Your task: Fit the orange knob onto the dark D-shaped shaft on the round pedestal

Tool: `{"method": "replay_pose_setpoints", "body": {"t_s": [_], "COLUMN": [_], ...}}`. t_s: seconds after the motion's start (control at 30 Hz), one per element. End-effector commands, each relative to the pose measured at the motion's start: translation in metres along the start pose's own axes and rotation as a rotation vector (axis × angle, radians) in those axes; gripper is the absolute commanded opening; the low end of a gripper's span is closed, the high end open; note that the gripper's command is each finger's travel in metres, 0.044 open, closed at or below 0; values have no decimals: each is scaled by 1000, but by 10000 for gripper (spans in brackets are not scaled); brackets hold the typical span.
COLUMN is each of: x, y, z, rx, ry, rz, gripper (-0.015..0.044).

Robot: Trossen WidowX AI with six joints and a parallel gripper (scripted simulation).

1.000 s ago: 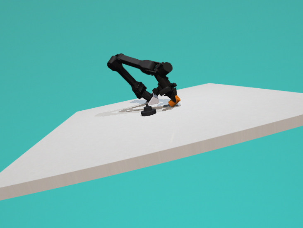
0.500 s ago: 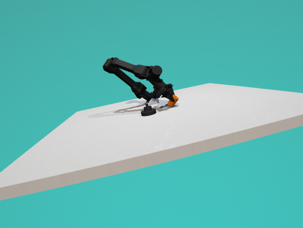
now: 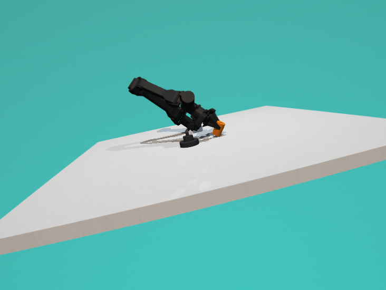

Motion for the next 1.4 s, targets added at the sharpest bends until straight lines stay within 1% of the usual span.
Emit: {"method": "replay_pose_setpoints", "body": {"t_s": [0.0,0.3,0.47,0.5,0.57,0.6,1.37], "x": [-3,-6,-7,-5,-5,-5,-5], "y": [-8,-23,-17,-18,-18,-18,-18], "z": [-1,0,-1,-1,-1,-1,-1], "rx": [-6,-8,-7,-10,-10,-10,-10], "ry": [1,7,3,8,8,8,8], "rz": [63,190,121,149,149,149,149], "gripper": [179,179,179,205,258,260,260]}}
Point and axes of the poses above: the point midway between the two fingers, 35 mm back from their tips, its own x axis out along the fingers, its own z axis across the jaws, y = z × x, the point moved 6 cm from there along -x, back along the fingers, and after that the axes turned 2 degrees about x, right-handed, at the moved point
